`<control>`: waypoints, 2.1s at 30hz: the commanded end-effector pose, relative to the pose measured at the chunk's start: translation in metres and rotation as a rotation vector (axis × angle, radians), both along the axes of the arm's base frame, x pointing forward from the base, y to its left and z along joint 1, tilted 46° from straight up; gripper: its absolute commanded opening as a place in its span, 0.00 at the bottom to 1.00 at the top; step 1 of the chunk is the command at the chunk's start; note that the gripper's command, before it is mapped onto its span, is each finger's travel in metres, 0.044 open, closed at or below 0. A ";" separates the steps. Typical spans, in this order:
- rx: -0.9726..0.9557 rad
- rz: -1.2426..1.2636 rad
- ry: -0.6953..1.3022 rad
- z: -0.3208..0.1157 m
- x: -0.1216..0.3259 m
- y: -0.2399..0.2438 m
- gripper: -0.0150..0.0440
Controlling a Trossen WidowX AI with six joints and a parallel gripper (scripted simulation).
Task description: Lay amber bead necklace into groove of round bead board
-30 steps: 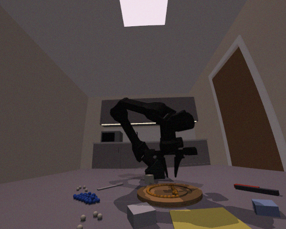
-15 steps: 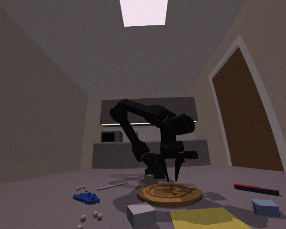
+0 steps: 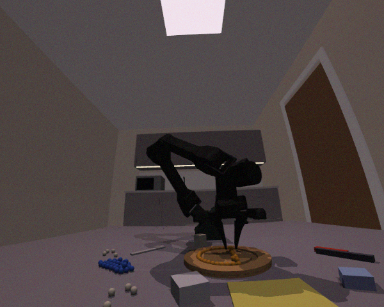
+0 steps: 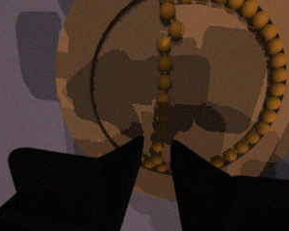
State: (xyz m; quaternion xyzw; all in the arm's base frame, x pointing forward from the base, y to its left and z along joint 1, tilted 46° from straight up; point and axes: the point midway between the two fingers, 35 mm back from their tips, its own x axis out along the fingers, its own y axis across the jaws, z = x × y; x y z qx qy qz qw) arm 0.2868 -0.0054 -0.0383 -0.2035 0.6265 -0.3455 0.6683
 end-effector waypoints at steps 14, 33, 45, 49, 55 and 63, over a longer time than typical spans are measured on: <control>0.000 0.000 -0.001 0.000 0.000 0.000 0.25; 0.000 0.000 -0.001 0.000 0.000 0.000 0.25; -0.004 0.005 0.006 0.005 -0.001 0.004 0.25; -0.004 0.006 0.006 0.003 -0.001 0.006 0.25; -0.002 0.006 0.006 -0.010 -0.004 0.019 0.25; -0.002 0.005 0.006 -0.016 -0.005 0.024 0.25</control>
